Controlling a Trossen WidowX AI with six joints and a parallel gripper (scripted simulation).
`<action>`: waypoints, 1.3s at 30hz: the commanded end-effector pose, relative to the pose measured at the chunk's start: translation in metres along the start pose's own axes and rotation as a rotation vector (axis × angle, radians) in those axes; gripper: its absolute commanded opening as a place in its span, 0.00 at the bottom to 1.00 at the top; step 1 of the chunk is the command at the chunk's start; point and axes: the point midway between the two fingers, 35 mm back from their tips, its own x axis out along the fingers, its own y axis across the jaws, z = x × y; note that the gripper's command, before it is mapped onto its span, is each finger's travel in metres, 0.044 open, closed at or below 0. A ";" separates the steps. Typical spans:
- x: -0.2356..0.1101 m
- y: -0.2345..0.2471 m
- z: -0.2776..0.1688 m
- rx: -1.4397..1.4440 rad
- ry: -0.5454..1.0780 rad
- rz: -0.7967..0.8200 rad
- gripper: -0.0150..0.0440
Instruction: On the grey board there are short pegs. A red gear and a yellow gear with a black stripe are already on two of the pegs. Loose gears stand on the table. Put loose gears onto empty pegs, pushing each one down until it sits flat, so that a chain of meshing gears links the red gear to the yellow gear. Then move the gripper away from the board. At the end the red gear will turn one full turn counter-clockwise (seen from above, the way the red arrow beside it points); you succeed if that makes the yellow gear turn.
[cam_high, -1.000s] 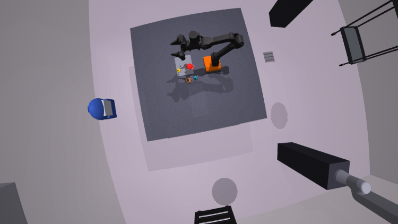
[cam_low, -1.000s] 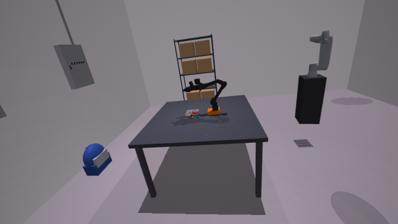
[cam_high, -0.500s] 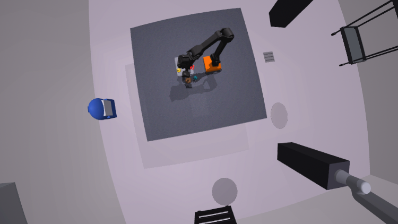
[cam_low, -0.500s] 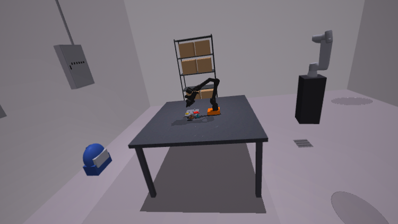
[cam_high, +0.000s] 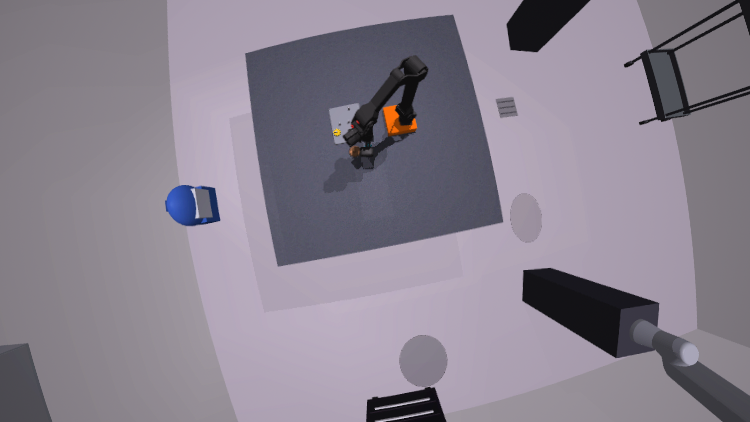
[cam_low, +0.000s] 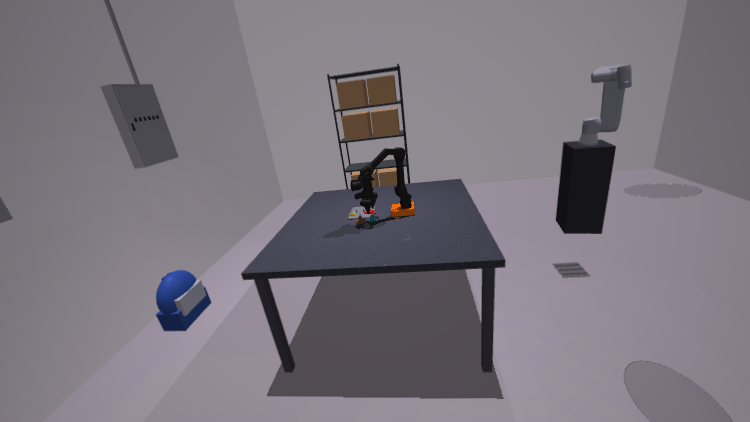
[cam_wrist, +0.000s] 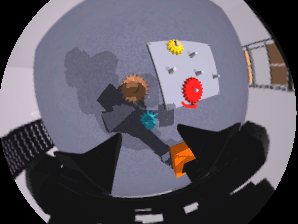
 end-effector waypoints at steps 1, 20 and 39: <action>0.000 -0.002 -0.004 0.003 0.015 -0.021 1.00; 0.030 -0.003 -0.004 0.003 0.015 -0.021 1.00; 0.042 -0.003 -0.004 0.003 0.015 -0.022 0.87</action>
